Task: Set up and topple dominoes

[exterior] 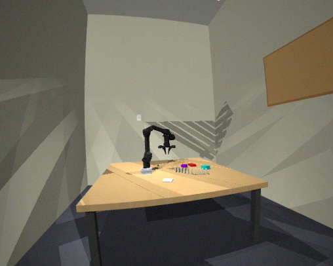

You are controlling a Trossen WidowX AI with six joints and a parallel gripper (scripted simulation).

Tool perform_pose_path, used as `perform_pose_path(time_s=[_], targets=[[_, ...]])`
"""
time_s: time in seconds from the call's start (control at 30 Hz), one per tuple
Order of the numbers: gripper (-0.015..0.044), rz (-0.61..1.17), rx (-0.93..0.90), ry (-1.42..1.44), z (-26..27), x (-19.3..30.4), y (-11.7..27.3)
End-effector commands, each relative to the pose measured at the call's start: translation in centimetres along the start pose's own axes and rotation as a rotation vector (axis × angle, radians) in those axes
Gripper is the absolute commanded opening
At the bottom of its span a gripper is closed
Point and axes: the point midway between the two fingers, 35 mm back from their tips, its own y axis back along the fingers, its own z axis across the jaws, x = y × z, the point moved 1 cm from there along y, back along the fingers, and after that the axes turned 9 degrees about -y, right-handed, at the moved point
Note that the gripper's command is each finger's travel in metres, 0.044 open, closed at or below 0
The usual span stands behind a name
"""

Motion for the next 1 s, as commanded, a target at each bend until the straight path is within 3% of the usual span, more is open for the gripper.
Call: perform_pose_path(time_s=[0.0, 0.33, 0.5, 0.97], targets=[[0.0107, -0.001, 0.008, -0.182, -1.3, 1.1, 0.6], [0.0107, -0.004, 0.014, -1.571, -8.5, 10.1, 0.6], [0.0107, -0.006, 0.016, -2.021, -10.0, 13.5, 0.7], [0.0107, -0.006, 0.017, -2.049, -10.0, 13.7, 0.7]])
